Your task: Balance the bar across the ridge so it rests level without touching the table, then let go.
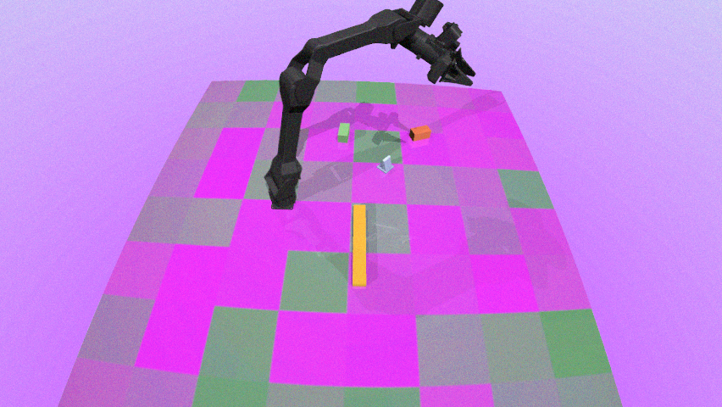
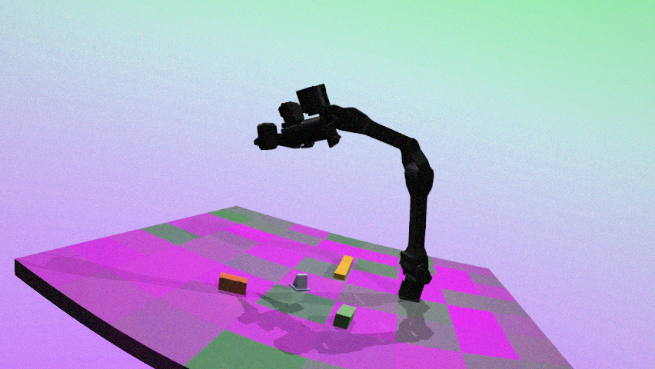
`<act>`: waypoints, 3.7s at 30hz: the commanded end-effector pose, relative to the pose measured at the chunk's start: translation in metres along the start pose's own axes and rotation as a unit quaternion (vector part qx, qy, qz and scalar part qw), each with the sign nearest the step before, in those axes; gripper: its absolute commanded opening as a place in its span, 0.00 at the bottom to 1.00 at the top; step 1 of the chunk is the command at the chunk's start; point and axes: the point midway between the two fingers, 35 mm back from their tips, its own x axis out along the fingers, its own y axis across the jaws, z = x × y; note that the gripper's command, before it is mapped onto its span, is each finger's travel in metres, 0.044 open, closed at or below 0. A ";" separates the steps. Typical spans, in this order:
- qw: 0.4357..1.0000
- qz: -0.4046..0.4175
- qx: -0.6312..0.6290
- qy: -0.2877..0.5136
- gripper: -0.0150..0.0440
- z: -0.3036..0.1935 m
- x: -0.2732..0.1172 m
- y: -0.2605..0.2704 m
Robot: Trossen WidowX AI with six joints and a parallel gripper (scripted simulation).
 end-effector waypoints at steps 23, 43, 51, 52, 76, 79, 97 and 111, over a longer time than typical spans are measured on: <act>0.976 -0.084 0.083 0.183 0.79 -0.094 0.085 -0.134; 0.908 -0.161 0.204 0.330 0.79 -0.182 0.089 -0.235; 0.864 -0.192 0.265 0.383 0.79 -0.217 0.077 -0.269; 0.858 -0.196 0.273 0.390 0.79 -0.221 0.075 -0.273; 0.666 -0.278 0.475 0.503 0.79 -0.309 0.007 -0.334; 0.664 -0.278 0.477 0.504 0.79 -0.309 0.006 -0.334; 0.664 -0.278 0.477 0.504 0.79 -0.352 0.021 -0.329; 0.664 -0.278 0.477 0.504 0.79 -0.369 0.028 -0.327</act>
